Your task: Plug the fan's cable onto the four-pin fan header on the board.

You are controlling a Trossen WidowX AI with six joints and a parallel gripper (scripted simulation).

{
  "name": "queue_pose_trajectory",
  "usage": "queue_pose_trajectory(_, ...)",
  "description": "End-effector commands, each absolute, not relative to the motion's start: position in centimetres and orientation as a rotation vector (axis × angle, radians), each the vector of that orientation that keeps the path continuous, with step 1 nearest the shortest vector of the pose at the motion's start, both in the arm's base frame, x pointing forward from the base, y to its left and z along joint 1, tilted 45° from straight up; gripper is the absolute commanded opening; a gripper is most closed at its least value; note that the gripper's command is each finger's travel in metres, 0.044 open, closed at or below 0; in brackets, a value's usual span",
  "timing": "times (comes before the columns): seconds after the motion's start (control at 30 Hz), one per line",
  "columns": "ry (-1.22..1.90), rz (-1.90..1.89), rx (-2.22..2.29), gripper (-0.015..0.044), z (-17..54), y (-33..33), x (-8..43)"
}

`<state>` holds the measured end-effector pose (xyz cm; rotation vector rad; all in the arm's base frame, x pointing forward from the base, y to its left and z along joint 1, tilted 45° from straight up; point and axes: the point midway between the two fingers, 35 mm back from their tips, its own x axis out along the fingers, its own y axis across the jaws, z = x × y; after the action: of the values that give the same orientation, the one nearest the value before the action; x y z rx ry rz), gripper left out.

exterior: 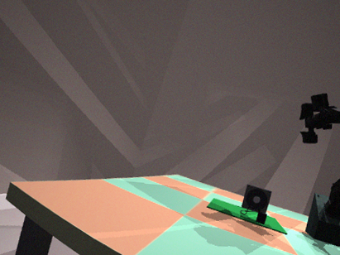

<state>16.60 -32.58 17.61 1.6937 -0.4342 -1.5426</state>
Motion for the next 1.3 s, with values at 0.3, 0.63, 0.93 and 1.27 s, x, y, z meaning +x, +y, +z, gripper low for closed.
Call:
queue_pose_trajectory(0.3, 0.437, -1.278, 1.497, 0.0440, 13.1, -25.1, 23.5)
queue_pose_trajectory(0.63, 1.346, -0.398, 1.069, 0.0440, 10.3, -9.6, 28.0)
queue_pose_trajectory(0.93, 1.599, 0.377, 0.825, 0.0440, 11.9, 1.2, 27.5)
queue_pose_trajectory(1.27, 1.601, 0.390, 0.821, 0.0440, 11.4, 1.9, 27.6)
